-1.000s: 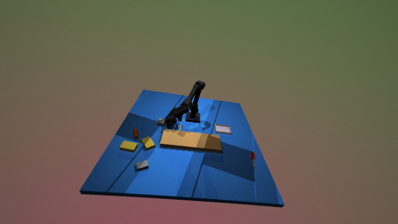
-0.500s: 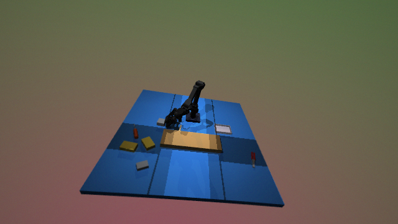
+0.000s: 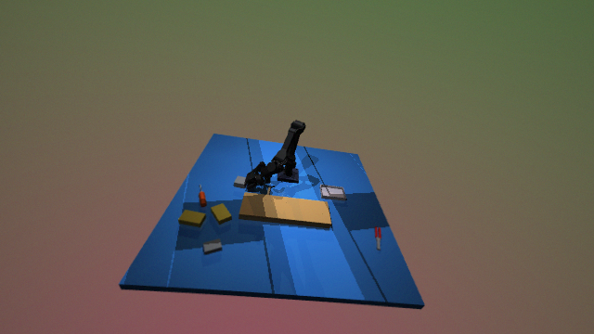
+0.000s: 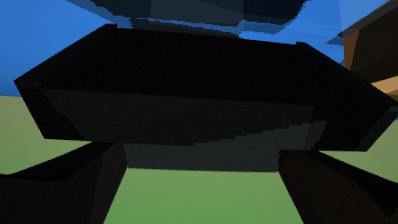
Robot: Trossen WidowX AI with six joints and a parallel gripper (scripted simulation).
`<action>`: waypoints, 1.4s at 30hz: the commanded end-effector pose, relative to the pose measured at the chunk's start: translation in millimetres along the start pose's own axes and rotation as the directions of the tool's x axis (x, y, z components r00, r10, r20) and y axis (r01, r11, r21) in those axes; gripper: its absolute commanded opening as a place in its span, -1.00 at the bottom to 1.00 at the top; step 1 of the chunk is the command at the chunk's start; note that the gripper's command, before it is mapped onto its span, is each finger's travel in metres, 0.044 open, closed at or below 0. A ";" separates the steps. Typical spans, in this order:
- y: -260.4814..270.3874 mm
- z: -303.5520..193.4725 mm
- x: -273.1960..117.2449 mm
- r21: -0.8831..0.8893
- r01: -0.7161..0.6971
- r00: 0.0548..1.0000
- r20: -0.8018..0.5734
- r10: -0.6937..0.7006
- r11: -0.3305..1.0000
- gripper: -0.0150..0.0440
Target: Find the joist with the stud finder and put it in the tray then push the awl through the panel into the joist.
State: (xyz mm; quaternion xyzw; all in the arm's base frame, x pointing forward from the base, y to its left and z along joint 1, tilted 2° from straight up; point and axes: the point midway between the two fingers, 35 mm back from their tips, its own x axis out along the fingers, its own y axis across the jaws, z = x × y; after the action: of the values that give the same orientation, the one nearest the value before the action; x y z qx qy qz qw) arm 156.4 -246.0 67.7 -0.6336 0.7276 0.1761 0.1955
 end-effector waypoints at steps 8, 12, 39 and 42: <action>0.8 -0.5 -1.0 0.001 -0.004 0.999 -0.053 0.004 1.000 -0.49; 0.6 -12.4 -5.3 0.000 0.001 0.997 -0.074 -0.001 1.000 -0.49; 0.0 1.8 3.2 -0.001 0.002 0.997 -0.083 -0.002 1.000 -0.49; 1.7 3.4 4.0 -0.002 0.002 0.997 -0.082 -0.002 1.000 -0.49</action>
State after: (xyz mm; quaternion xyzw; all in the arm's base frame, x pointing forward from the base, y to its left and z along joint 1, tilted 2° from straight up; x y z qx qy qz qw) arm 155.2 -247.1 63.1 -0.6416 0.7331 0.1557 0.1632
